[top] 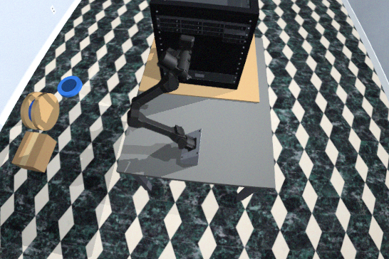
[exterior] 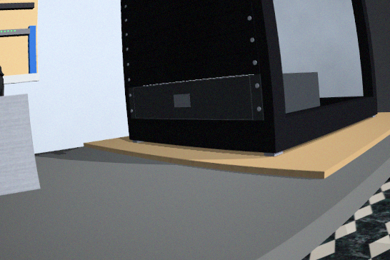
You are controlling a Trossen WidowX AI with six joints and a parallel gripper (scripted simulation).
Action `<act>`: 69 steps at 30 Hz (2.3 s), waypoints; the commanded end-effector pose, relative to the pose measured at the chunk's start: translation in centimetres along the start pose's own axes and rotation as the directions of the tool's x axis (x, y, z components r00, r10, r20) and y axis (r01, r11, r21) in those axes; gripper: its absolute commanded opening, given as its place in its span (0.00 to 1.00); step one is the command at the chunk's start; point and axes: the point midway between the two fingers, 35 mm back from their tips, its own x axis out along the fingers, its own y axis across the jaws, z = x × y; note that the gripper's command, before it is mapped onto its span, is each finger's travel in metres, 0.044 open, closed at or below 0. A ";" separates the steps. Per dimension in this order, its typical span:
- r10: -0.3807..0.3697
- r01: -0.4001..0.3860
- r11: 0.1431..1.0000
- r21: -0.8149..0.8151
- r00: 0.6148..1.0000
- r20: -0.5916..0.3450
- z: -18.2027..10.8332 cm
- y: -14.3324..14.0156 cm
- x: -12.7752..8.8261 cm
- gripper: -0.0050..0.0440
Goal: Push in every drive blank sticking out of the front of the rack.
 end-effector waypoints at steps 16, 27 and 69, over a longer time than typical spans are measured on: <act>-0.002 0.002 0.994 -0.108 1.000 -0.004 0.0 -0.1 -0.4 0.00; -0.002 0.002 0.994 -0.112 1.000 -0.004 0.0 -0.1 -0.4 0.00; 0.000 -0.001 0.994 -0.113 1.000 -0.010 0.0 -0.5 8.3 0.00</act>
